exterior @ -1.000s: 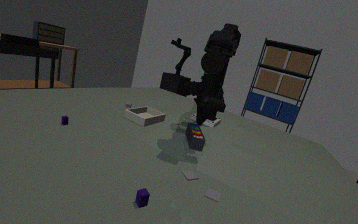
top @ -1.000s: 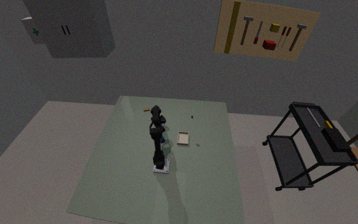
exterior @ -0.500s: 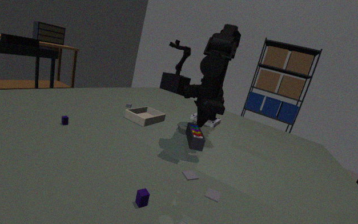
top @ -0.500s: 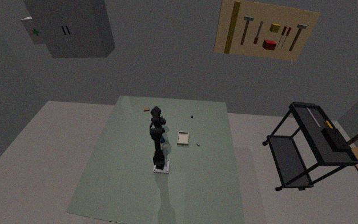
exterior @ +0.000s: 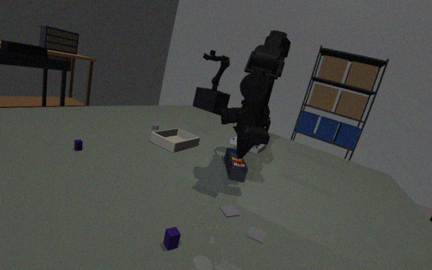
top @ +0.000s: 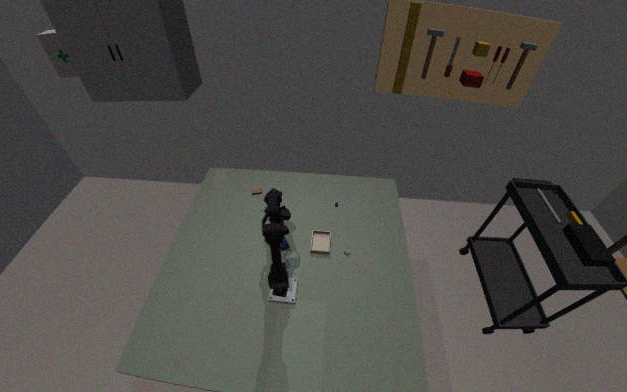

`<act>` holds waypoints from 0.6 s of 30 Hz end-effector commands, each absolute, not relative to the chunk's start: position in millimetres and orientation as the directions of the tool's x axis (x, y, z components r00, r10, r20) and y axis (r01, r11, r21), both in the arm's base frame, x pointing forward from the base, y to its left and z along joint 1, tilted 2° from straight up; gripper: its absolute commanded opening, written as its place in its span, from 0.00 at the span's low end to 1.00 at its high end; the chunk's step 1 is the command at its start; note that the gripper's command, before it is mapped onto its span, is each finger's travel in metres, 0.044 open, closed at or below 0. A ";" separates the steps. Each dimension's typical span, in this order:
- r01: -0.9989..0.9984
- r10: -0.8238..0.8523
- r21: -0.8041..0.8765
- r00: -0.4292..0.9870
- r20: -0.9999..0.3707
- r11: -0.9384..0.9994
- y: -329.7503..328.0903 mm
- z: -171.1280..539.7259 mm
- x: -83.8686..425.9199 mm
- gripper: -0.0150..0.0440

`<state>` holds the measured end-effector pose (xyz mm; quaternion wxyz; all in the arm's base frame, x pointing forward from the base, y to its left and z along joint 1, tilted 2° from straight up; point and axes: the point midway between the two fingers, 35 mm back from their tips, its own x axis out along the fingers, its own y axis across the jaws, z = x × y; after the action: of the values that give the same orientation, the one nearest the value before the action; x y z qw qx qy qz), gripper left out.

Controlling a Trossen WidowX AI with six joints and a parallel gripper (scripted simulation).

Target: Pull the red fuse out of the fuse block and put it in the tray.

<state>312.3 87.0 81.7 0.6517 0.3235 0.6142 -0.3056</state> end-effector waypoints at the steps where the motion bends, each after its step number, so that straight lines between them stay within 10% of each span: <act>1: 0.799 0.003 0.046 0.055 -0.998 0.600 87.6 76.9 311.1 0.38; 18: 0.799 0.003 0.046 0.055 -0.998 0.600 87.6 72.4 310.7 0.38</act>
<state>310.8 86.9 72.8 0.6509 0.3227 0.6151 -0.3064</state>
